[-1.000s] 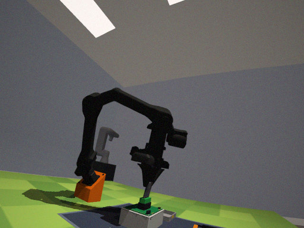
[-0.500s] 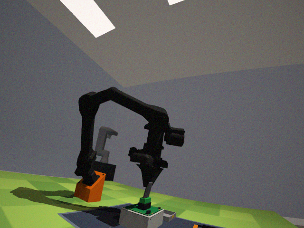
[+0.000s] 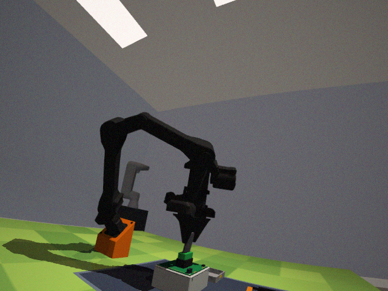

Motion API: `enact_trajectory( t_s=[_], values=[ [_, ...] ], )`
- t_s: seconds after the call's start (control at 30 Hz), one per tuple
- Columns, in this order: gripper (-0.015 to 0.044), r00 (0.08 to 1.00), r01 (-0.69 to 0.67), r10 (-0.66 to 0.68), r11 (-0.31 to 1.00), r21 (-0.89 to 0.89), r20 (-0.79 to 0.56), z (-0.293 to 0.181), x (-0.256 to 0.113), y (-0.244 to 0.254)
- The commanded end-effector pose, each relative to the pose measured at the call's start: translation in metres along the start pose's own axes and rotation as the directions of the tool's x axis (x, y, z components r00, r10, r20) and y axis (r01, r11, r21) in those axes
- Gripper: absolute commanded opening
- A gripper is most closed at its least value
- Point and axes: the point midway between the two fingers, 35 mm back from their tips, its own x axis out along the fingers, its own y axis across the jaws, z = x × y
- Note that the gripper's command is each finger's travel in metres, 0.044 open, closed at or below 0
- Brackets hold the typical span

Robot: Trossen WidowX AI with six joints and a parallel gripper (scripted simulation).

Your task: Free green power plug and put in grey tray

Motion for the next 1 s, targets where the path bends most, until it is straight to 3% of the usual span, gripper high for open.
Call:
enact_trajectory(
  t_s=[0.0,0.17,0.5,0.97],
  values=[
    [0.0249,1.000,-0.005,0.005,1.000,-0.003,-0.001,0.0002,0.0071,0.0009],
    [0.0249,1.000,-0.005,0.005,1.000,-0.003,-0.001,0.0002,0.0094,0.0009],
    [0.0000,1.000,-0.005,0.005,1.000,-0.003,-0.001,0.0002,0.0094,0.0009],
    [0.0000,1.000,-0.007,0.007,1.000,-0.003,-0.001,0.0002,0.0003,0.0006]
  ],
)
